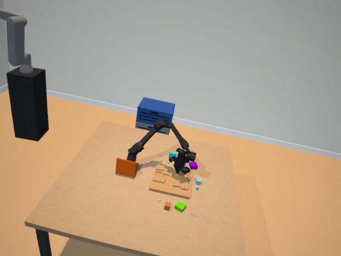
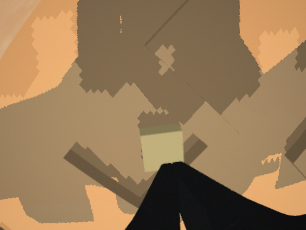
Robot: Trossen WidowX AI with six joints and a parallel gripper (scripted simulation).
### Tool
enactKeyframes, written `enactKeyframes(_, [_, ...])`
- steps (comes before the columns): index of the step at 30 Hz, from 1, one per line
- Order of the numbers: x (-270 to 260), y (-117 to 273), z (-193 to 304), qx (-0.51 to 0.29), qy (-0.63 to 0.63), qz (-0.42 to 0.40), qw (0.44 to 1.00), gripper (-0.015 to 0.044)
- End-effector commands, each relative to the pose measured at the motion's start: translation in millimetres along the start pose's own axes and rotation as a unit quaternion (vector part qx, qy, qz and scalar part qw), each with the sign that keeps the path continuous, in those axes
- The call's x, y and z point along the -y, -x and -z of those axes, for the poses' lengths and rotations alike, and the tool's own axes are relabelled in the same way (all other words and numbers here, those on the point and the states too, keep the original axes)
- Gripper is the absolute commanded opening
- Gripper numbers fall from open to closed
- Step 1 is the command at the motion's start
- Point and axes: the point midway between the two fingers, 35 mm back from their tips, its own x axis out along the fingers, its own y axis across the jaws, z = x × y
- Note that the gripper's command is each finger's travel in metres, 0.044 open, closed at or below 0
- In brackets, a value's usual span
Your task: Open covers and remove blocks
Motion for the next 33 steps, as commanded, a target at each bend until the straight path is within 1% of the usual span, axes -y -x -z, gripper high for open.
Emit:
enactKeyframes(1, [-1.0, -9.0, 1.7, 0.000, -0.005, -0.005, 1.000, 0.0000])
enactKeyframes(18, [-1.4, -21.6, 0.5, 0.000, -0.005, -0.005, 1.000, 0.0000])
enactKeyframes(33, [-2.9, -22.0, 0.1, 0.000, -0.005, -0.005, 1.000, 0.0000])
